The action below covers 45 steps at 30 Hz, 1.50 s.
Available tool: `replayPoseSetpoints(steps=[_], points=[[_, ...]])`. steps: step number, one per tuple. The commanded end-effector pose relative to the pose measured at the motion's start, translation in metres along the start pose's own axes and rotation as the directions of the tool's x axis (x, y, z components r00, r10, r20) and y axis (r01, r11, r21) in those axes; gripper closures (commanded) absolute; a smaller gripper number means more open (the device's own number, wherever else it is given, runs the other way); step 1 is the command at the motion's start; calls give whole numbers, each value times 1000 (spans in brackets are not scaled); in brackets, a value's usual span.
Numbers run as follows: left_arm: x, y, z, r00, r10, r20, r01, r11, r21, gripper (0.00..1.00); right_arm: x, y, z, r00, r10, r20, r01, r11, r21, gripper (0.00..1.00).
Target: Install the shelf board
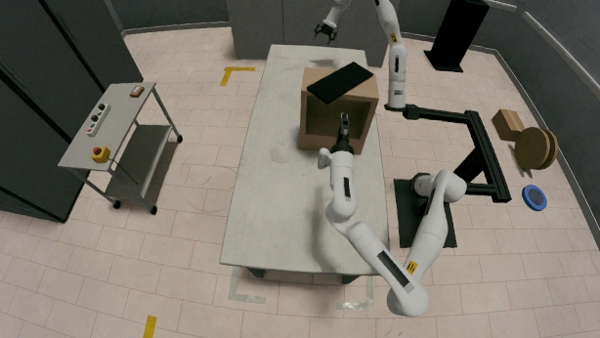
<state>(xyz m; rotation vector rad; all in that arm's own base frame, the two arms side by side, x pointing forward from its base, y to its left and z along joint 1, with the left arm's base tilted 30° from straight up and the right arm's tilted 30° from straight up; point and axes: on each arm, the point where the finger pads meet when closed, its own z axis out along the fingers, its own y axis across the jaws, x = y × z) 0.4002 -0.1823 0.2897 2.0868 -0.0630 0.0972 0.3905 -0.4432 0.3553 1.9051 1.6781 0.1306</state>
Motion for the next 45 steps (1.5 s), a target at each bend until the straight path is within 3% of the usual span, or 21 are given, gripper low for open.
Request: replayPoseSetpoints(steps=[1, 12, 26, 45], points=[[0, 1, 0, 1000, 1, 0, -1, 1000, 0, 2, -12, -13, -9, 1000, -9, 11, 9, 1000, 10, 2], [0, 1, 0, 1000, 1, 0, -1, 1000, 0, 2, -36, -45, -30, 999, -29, 35, 28, 999, 40, 2], [0, 1, 0, 1000, 1, 0, -1, 1000, 0, 2, -69, -102, -69, 995, -67, 73, 59, 993, 100, 2], [0, 1, 0, 1000, 1, 0, -1, 1000, 0, 2, -95, -168, -118, 988, -111, 107, 90, 979, 182, 2]])
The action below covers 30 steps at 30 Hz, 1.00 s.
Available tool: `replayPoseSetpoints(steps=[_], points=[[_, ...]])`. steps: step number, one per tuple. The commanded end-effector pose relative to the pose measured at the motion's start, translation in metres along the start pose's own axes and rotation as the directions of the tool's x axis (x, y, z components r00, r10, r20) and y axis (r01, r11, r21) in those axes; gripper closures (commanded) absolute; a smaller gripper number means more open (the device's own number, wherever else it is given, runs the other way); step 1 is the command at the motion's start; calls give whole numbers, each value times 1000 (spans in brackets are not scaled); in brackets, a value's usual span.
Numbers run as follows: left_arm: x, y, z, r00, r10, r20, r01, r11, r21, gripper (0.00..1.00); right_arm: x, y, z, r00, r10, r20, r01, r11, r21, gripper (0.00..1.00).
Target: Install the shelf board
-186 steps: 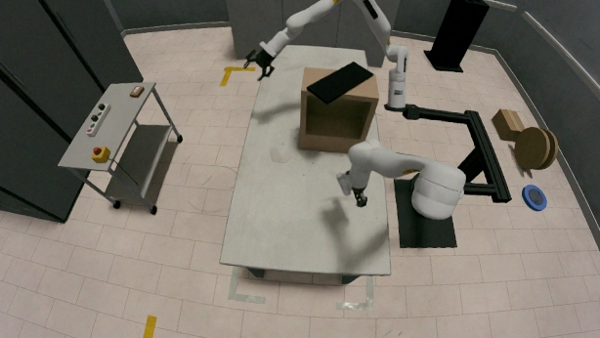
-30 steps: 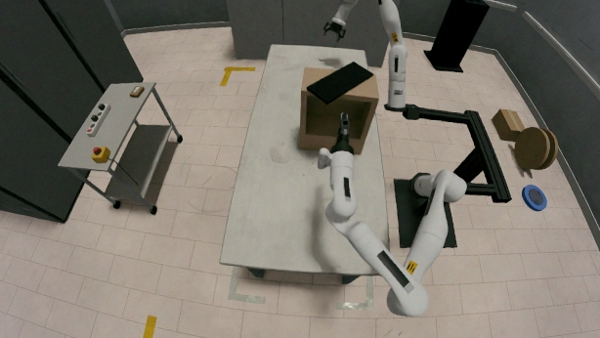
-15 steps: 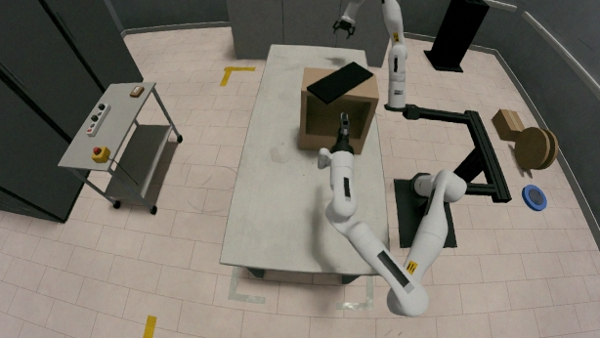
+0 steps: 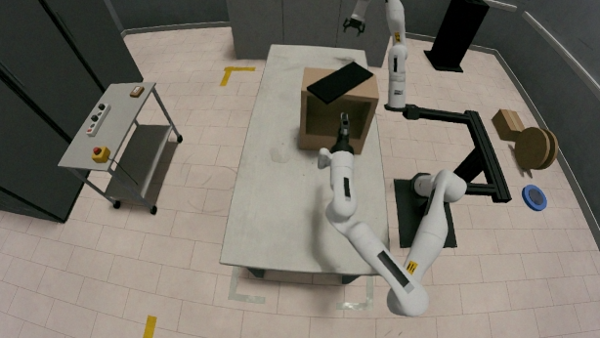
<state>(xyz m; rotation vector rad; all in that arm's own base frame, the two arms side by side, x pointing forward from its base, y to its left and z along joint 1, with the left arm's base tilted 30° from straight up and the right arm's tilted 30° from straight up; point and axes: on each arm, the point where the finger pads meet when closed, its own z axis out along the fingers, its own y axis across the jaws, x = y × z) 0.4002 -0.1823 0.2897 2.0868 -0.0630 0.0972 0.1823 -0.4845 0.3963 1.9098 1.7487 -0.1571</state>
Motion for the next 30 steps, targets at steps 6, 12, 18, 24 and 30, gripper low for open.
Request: replayPoseSetpoints(steps=[6, 12, 18, 24, 30], points=[[0, 1, 0, 1000, 1, 0, -1, 1000, 0, 2, -8, -36, -19, 1000, -20, 18, 19, 999, 41, 2], [0, 1, 0, 1000, 1, 0, -1, 1000, 0, 2, -11, -62, -32, 999, -34, 27, 32, 997, 74, 2], [0, 1, 0, 1000, 1, 0, -1, 1000, 0, 2, -12, -79, -42, 999, -43, 32, 40, 995, 97, 2], [0, 1, 0, 1000, 1, 0, -1, 1000, 0, 2, -13, -109, -59, 997, -60, 39, 54, 989, 140, 2], [0, 1, 0, 1000, 1, 0, -1, 1000, 0, 2, -11, -134, -75, 996, -74, 42, 65, 982, 177, 2]])
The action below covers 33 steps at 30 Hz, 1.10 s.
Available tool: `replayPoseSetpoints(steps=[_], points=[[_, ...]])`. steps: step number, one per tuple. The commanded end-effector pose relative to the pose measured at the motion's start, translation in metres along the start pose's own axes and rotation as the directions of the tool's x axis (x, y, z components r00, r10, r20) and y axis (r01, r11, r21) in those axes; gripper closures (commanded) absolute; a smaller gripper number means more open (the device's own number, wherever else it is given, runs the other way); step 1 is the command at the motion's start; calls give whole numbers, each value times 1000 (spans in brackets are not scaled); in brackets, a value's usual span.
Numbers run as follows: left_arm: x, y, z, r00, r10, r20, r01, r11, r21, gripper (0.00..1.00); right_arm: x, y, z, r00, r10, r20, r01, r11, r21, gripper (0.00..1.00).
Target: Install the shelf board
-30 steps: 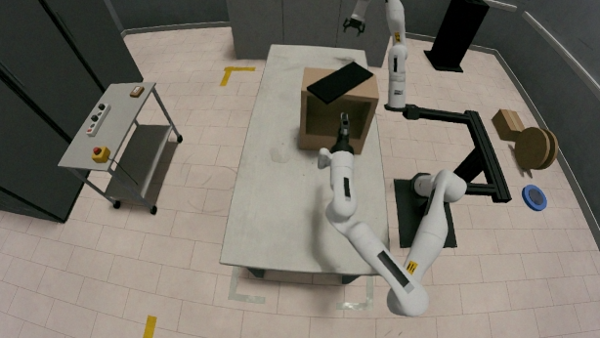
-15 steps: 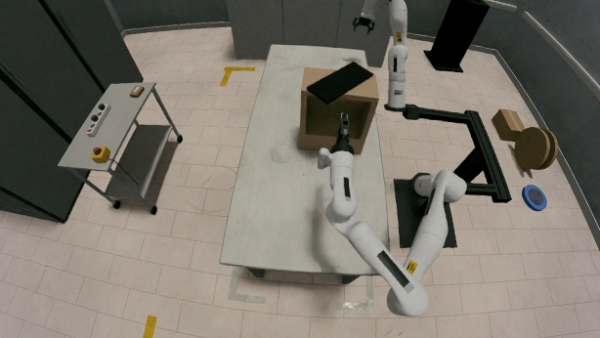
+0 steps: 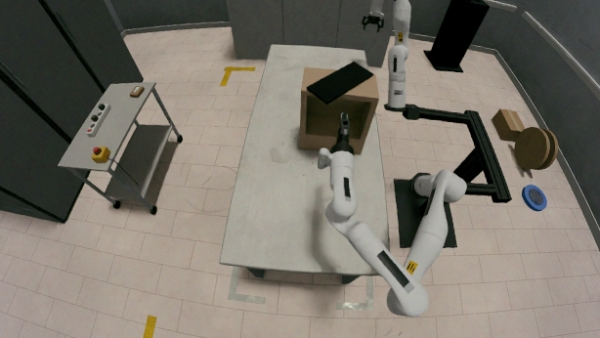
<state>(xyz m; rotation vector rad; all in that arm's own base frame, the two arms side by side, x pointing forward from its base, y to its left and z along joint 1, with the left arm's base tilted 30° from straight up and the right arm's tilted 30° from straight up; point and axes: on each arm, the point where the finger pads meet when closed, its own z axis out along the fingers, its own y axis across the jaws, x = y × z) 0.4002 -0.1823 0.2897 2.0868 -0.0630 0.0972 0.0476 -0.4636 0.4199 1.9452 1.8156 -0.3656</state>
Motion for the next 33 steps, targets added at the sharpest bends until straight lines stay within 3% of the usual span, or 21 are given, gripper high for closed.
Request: replayPoseSetpoints(steps=[1, 16, 33], points=[[0, 1, 0, 1000, 1, 0, -1, 1000, 0, 2, 2, -18, -9, 1000, -9, 6, 9, 1000, 26, 2], [0, 1, 0, 1000, 1, 0, -1, 1000, 0, 2, 12, -69, -33, 999, -34, 7, 33, 994, 106, 2], [0, 1, 0, 1000, 1, 0, -1, 1000, 0, 2, 13, -74, -36, 999, -37, 6, 36, 993, 114, 2]])
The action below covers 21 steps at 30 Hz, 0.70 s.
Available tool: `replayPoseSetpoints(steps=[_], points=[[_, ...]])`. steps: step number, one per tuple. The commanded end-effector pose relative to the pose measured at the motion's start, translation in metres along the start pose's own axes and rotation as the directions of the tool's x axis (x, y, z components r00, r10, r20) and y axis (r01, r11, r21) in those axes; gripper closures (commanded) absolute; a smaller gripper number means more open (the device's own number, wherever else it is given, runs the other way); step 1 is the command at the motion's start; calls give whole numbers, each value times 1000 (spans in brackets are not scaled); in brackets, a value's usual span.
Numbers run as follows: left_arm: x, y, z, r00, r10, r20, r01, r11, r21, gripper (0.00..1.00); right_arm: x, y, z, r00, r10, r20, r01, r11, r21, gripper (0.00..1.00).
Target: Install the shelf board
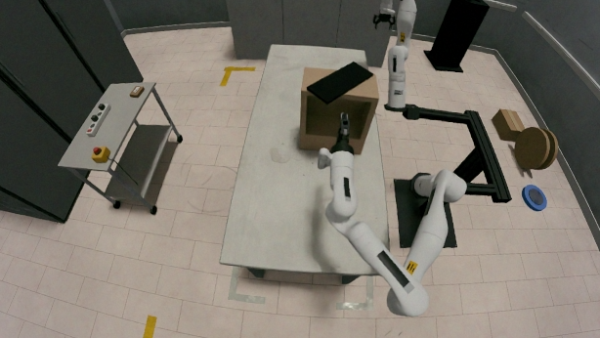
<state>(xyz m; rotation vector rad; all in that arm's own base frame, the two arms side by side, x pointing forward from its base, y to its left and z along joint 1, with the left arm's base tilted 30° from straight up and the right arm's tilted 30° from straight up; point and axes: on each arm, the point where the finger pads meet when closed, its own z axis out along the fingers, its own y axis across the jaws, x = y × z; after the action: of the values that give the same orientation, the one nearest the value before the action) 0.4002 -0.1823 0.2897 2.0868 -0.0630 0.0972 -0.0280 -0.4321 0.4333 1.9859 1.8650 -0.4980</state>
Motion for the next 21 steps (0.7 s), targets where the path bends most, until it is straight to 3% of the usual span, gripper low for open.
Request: replayPoseSetpoints(steps=[1, 10, 11, 21], points=[[0, 1, 0, 1000, 1, 0, -1, 1000, 0, 2, 0, 0, 0, 1000, 0, 1, 0, 1000, 0, 2], [0, 1, 0, 1000, 1, 0, -1, 1000, 0, 2, 0, 0, 0, 1000, 0, 1, 0, 1000, 0, 2], [0, 1, 0, 1000, 1, 0, -1, 1000, 0, 903, 0, 0, 0, 1000, 0, 1, 0, 1000, 0, 2], [0, 1, 0, 1000, 1, 0, -1, 1000, 0, 903, 0, 0, 0, 1000, 0, 1, 0, 1000, 0, 2]])
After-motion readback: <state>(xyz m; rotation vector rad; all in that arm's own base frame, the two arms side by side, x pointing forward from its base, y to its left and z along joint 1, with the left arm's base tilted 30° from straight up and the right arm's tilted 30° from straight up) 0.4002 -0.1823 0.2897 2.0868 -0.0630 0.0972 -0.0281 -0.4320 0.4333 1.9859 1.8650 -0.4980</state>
